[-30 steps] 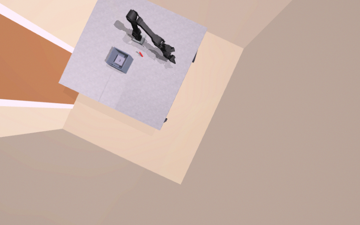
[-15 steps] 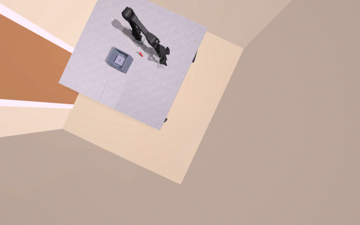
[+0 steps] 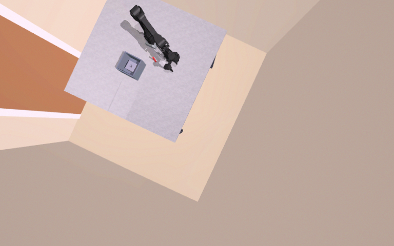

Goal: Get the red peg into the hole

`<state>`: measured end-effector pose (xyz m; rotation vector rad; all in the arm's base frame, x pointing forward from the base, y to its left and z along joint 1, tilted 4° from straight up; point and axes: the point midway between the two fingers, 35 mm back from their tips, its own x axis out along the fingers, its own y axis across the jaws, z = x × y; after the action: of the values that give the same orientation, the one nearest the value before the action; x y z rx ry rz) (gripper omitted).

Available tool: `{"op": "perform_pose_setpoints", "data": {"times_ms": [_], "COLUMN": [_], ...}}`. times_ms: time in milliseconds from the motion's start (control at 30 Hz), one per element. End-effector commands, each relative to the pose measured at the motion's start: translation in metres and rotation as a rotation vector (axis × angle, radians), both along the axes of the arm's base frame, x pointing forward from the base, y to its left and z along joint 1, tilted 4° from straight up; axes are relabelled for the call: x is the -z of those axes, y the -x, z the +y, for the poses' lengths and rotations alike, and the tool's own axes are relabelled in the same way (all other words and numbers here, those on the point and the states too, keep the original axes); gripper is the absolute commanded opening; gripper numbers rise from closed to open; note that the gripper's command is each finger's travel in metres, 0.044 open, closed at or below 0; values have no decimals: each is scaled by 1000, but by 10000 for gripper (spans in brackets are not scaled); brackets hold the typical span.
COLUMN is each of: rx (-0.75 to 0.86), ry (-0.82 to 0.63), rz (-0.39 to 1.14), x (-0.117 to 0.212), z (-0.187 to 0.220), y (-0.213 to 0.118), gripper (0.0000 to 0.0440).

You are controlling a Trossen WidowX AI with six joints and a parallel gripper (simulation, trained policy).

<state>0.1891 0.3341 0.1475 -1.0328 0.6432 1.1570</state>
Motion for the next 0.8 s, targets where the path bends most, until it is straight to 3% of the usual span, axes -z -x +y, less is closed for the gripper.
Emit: {"op": "perform_pose_setpoints", "data": {"times_ms": [0, 767], "rx": [89, 836], "ry": [-4, 20], "rz": [35, 327], "x": [-3, 5], "z": [-13, -108], "y": [-3, -8], "gripper": [440, 440]}}
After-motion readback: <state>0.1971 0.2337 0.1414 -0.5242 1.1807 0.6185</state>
